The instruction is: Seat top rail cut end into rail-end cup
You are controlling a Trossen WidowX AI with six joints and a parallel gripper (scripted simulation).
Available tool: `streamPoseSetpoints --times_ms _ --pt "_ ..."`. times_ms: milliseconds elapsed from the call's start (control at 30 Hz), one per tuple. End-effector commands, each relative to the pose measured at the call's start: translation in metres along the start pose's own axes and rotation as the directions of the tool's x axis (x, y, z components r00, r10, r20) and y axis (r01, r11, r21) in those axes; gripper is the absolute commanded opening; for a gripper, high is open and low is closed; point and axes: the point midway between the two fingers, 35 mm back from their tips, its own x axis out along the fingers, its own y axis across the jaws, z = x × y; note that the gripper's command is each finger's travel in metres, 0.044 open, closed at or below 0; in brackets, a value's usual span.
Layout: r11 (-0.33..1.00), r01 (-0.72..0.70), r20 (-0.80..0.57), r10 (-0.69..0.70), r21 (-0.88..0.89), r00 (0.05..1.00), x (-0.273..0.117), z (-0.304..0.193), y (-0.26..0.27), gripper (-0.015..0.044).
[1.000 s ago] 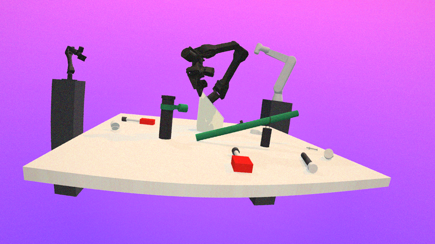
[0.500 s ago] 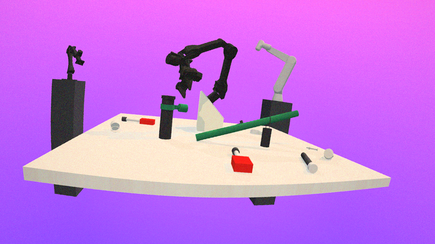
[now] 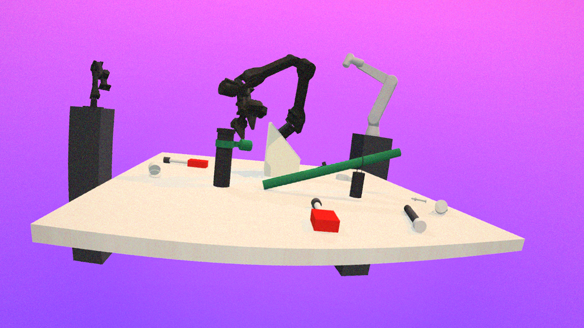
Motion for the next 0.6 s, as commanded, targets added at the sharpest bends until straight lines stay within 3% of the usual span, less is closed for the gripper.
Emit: streamPoseSetpoints --times_ms 0,567 --pt "1.0 0.007 0.0 -0.007 0.005 1.0 0.004 0.0 0.003 0.044" --pt "1.0 0.004 -0.006 -0.004 0.006 1.0 0.029 -0.003 0.003 0.044"
